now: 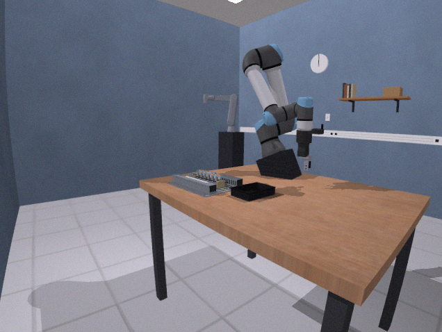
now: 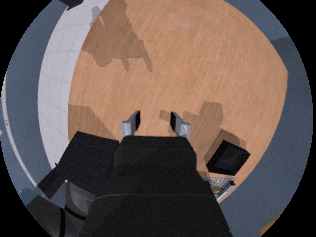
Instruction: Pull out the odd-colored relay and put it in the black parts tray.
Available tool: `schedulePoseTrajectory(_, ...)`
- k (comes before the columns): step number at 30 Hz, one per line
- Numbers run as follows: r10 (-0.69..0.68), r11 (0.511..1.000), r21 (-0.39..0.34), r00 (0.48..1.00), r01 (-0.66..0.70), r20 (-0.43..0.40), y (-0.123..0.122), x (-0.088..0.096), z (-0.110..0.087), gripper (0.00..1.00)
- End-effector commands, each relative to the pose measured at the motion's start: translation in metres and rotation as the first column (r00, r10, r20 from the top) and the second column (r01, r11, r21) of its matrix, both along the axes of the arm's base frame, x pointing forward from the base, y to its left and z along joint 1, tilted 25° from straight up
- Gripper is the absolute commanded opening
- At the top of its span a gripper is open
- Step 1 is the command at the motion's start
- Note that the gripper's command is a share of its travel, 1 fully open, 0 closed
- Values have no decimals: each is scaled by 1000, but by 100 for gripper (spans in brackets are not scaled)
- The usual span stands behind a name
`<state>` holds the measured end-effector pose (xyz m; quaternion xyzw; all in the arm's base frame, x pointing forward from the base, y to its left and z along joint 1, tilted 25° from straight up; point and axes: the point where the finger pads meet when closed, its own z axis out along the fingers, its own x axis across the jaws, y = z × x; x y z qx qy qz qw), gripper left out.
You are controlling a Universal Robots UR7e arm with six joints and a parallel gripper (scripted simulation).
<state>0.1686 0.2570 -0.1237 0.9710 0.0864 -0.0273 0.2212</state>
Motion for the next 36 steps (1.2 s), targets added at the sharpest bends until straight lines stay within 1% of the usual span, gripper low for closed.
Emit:
schedulePoseTrajectory(1, 0, 1000, 1, 1000, 0, 1, 0, 0, 0, 100)
schedulePoseTrajectory(36, 0, 1000, 1, 1000, 0, 1, 0, 0, 0, 98)
